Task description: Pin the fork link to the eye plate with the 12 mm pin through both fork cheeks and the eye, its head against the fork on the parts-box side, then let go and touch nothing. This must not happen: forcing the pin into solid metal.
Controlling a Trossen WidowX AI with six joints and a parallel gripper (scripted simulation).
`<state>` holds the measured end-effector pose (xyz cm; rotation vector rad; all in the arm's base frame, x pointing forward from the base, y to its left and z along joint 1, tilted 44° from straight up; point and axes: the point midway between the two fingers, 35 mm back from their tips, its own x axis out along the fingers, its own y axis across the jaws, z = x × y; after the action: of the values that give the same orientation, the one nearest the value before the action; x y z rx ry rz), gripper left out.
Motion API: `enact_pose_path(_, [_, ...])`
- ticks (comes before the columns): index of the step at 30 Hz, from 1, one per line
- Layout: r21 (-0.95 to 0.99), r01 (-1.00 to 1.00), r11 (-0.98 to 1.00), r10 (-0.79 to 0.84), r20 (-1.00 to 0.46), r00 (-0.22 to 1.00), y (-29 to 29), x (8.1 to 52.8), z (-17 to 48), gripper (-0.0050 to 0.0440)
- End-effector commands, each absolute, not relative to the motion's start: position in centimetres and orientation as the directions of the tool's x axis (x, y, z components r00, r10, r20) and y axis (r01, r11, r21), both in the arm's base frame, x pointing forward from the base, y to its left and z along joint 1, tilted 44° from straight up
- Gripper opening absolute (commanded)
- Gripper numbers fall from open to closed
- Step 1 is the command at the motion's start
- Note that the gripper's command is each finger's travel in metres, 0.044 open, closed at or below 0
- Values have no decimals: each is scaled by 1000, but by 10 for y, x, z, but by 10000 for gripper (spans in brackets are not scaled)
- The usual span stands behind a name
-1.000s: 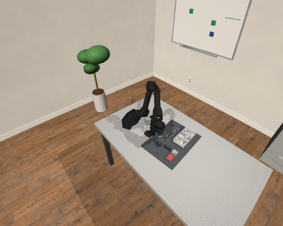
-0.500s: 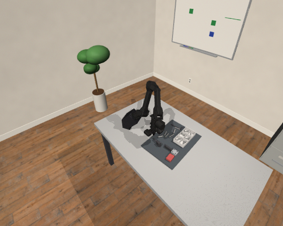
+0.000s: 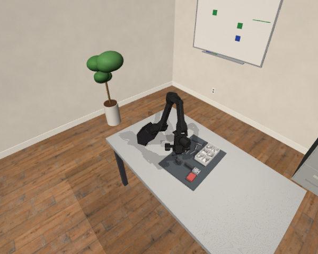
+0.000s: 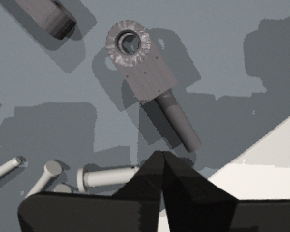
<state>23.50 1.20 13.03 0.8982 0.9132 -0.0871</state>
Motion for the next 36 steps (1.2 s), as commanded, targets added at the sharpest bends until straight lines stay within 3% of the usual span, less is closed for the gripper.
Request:
enact_pose_path(1, [680,542,493,292,-717,633,13,244,139,0])
enact_pose_path(4, [688,571,448,292,-716,634,13,247,141,0])
enact_pose_path(11, [673,739,46,293,-716,634,14,260,154,0])
enact_pose_path(18, [607,772,-189,293,-716,634,16,268,151,0])
enact_pose_path(36, [602,773,-202,293,-716,634,21,278,141,0])
